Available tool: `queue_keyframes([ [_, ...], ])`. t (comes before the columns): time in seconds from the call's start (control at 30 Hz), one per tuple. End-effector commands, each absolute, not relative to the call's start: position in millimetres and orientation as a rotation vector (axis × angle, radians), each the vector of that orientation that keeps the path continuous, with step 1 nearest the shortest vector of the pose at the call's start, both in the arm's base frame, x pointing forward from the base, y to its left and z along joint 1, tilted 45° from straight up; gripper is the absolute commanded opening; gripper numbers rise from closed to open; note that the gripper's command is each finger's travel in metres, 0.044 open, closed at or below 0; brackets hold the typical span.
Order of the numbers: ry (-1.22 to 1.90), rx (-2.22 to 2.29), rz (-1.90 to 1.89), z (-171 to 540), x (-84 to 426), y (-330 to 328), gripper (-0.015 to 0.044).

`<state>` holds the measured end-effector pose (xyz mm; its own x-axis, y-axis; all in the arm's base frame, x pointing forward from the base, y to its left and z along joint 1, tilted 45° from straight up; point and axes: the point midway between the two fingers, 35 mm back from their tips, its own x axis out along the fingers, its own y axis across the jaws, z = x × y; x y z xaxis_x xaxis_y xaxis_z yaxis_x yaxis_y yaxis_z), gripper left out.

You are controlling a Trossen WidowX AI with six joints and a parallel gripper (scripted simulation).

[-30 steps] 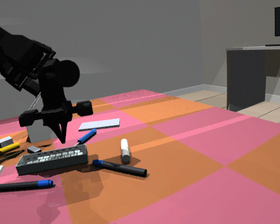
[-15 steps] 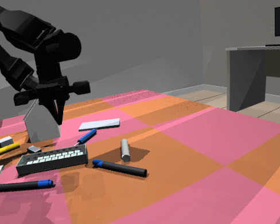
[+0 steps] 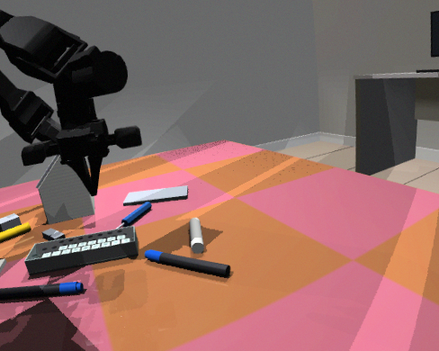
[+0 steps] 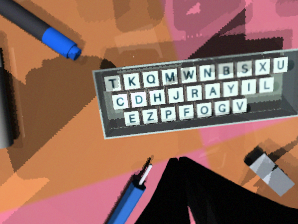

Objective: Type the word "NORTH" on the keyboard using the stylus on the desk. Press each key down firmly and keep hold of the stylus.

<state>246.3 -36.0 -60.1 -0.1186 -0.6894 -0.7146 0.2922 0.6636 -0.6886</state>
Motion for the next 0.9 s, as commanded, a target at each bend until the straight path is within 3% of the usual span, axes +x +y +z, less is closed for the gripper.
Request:
queue_keyframes([
  [0.0,1.466,-0.351,-0.865,-60.1,246.3,-36.0,0.0],
  [0.03,1.466,-0.351,-0.865,-60.1,246.3,-36.0,0.0],
  [0.23,1.375,-0.336,-0.966,-78.4,233.3,-18.7,0.015],
  [0.6,0.749,-0.226,-1.192,-135.0,162.4,11.9,0.015],
  [0.87,0.706,-0.213,-1.19,-137.0,152.4,12.6,0.015],
])
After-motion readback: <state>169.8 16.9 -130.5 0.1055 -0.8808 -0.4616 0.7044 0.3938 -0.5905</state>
